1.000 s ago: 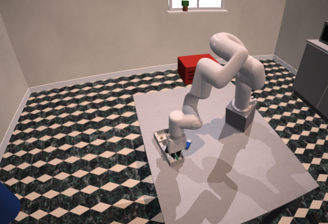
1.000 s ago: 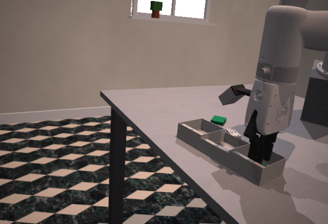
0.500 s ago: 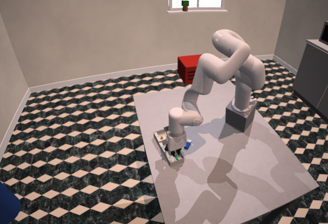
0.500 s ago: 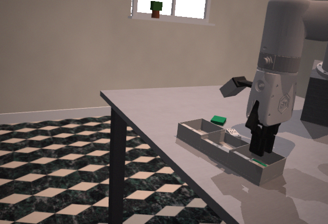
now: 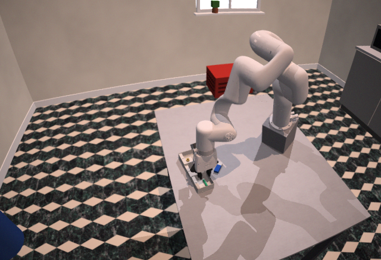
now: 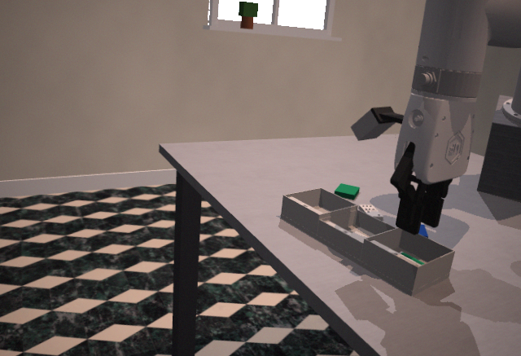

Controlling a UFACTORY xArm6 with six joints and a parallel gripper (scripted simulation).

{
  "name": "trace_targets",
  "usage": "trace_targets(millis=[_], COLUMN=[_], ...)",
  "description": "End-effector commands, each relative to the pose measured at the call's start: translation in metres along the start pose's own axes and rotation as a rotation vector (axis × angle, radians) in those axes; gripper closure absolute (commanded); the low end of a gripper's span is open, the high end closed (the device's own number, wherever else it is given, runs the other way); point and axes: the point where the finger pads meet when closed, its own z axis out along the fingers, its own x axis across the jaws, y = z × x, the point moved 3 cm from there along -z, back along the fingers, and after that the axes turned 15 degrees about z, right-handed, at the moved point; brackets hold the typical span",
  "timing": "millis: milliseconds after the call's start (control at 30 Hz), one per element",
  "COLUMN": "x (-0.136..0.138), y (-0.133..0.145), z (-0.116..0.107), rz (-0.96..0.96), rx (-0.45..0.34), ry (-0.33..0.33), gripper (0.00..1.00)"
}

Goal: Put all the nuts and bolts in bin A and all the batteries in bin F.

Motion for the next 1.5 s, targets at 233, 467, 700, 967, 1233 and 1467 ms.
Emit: trace_targets(millis=[233,467,700,967,1233,1467], x=[-0.002,-0.002,-0.002,-0.002,-0.002,-0.002], y=[0.001,0.001,0.001,0.001,0.001,0.001], z=[-0.033,-0.061,-0.081,-0.113,-0.137,-0.139], rz=[0.0,0.0,0.0,0.0,0.0,0.0], rx=[-0.002,-0.002,-0.002,-0.002,-0.002,-0.002], ry=[-0.005,-0.005,-0.005,-0.005,-0.005,-0.005], gripper=[0.0,0.0,0.0,0.0,0.0,0.0])
